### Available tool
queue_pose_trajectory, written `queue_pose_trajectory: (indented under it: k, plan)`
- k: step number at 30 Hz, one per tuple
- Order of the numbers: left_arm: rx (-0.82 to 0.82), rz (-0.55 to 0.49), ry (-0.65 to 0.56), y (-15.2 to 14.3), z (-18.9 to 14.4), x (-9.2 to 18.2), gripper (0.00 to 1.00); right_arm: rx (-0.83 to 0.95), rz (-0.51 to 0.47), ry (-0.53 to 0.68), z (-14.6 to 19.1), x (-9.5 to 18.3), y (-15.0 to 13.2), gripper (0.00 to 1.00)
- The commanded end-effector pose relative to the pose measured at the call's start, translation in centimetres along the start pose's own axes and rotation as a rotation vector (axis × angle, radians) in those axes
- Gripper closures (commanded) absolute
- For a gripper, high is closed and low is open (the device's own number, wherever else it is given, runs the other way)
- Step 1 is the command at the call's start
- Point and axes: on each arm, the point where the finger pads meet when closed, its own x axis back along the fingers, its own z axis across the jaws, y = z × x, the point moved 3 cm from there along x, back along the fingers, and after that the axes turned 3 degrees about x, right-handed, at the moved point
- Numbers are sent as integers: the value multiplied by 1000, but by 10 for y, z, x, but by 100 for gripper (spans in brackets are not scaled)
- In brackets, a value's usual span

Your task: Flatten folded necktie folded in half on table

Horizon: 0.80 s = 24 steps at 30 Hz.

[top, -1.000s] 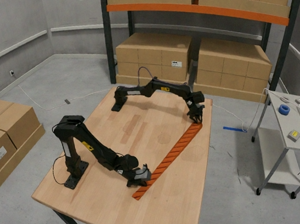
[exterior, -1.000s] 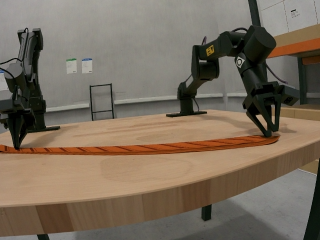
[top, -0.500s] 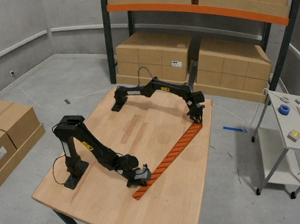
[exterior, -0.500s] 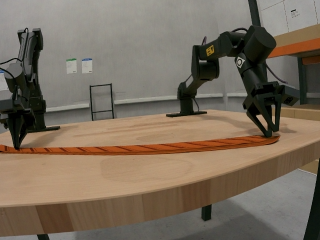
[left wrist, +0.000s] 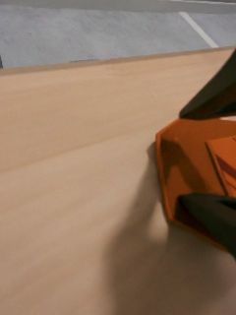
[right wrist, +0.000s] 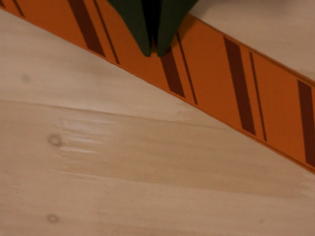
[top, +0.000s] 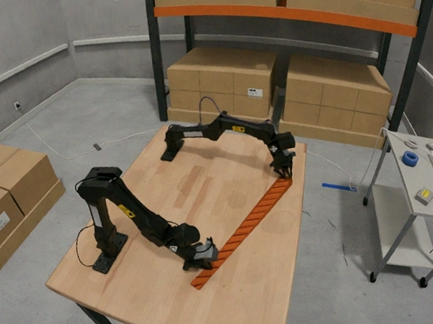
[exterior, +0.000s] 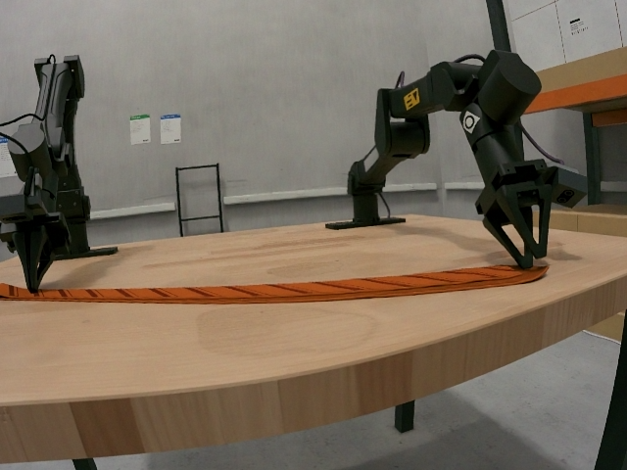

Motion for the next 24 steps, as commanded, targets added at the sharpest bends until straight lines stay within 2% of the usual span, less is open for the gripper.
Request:
queue_pose_trajectory:
  k: [1, 12, 24]
  plan:
    - [6, 48, 324, 6, -12, -4, 62, 4, 13, 3, -2, -3, -6, 96]
    - [6, 48, 324, 8, -21, 13, 62, 4, 13, 3, -2, -3, -6, 96]
    - [6, 49, 324, 15, -20, 11, 62, 4, 13, 3, -2, -3, -6, 96]
